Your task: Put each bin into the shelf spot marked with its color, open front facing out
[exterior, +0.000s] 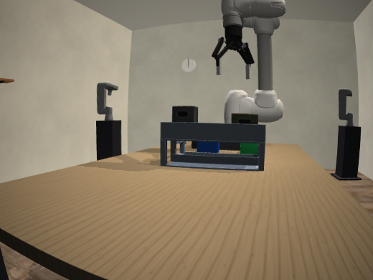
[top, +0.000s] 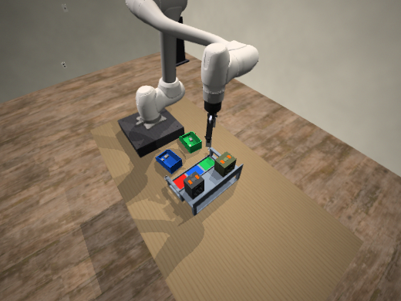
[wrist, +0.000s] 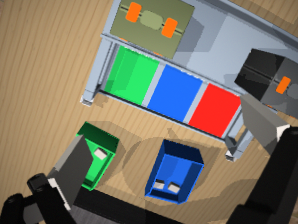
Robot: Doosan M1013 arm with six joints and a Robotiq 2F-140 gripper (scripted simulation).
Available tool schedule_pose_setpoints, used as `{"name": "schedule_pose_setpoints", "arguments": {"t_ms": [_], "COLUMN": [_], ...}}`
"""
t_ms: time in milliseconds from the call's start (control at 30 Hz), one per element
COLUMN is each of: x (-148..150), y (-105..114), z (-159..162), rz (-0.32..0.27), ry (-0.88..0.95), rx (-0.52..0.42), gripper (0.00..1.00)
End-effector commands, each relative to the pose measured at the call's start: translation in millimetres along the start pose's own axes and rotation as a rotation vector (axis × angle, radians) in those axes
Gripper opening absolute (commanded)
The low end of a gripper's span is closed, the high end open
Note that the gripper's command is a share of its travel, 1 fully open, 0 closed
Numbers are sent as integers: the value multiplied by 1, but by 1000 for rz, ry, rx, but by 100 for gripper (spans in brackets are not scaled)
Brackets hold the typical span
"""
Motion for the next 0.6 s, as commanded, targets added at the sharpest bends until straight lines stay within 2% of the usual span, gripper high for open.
{"name": "schedule_pose_setpoints", "arguments": {"t_ms": [0, 133, 200, 533, 567], "x": [0, 0, -4, -5, -7], "y": [-1, -1, -13, -14, -20], "z": [0, 0, 3, 4, 5], "rz": [-4, -4, -4, -4, -4], "ry": [17, 17, 185, 207, 299], "rx": [4, 4, 6, 6, 7], "gripper": [100, 100, 100, 100, 100]}}
Point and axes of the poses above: the point where the finger pads meet when closed, its own y axis back along the fingers, its own x axis across the jaws, z = x × y, the point moved 7 cm from there along y, back along the fingers, and after that the axes turned 5 degrees about -y, right-handed, at the moved point
